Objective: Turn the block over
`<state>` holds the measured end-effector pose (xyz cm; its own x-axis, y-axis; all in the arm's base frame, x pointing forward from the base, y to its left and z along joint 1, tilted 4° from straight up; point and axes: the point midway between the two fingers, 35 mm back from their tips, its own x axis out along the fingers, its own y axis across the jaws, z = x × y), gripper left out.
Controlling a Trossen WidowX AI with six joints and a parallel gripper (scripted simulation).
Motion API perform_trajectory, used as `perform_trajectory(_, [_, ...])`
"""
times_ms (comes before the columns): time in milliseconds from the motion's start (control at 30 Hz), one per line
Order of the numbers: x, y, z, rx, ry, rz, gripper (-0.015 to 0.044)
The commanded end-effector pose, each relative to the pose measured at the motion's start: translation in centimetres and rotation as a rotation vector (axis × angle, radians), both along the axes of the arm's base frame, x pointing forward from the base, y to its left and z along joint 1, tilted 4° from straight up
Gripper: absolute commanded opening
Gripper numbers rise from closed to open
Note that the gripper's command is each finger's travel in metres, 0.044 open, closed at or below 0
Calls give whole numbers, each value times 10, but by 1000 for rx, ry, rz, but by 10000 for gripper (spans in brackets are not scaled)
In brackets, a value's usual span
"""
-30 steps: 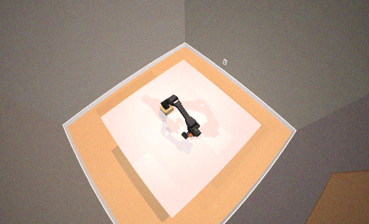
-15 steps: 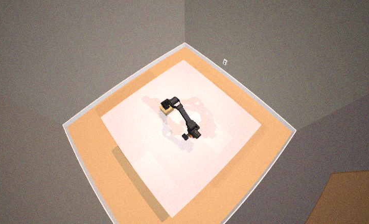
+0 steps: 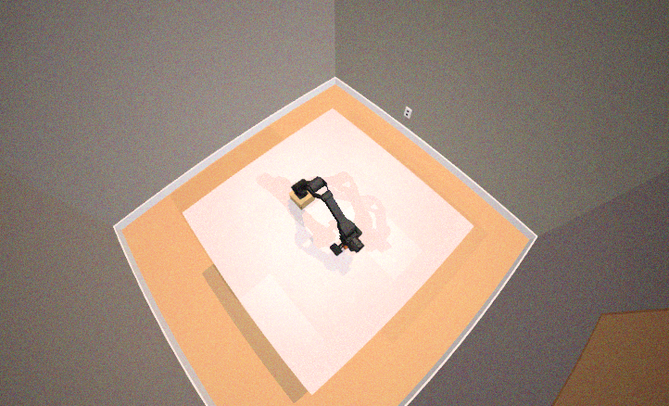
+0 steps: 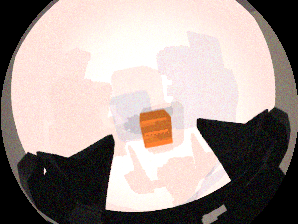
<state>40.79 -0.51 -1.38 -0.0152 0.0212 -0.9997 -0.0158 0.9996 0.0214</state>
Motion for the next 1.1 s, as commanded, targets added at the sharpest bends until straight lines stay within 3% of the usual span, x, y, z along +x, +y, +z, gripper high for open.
perform_trajectory(0, [-2,0,-9,-3,9,3,440])
perform_trajectory(200, [-2,0,-16,-3,9,3,440])
perform_trajectory(567, [-2,0,-16,-3,9,3,151])
perform_trajectory(1067, [-2,0,-16,-3,9,3,51])
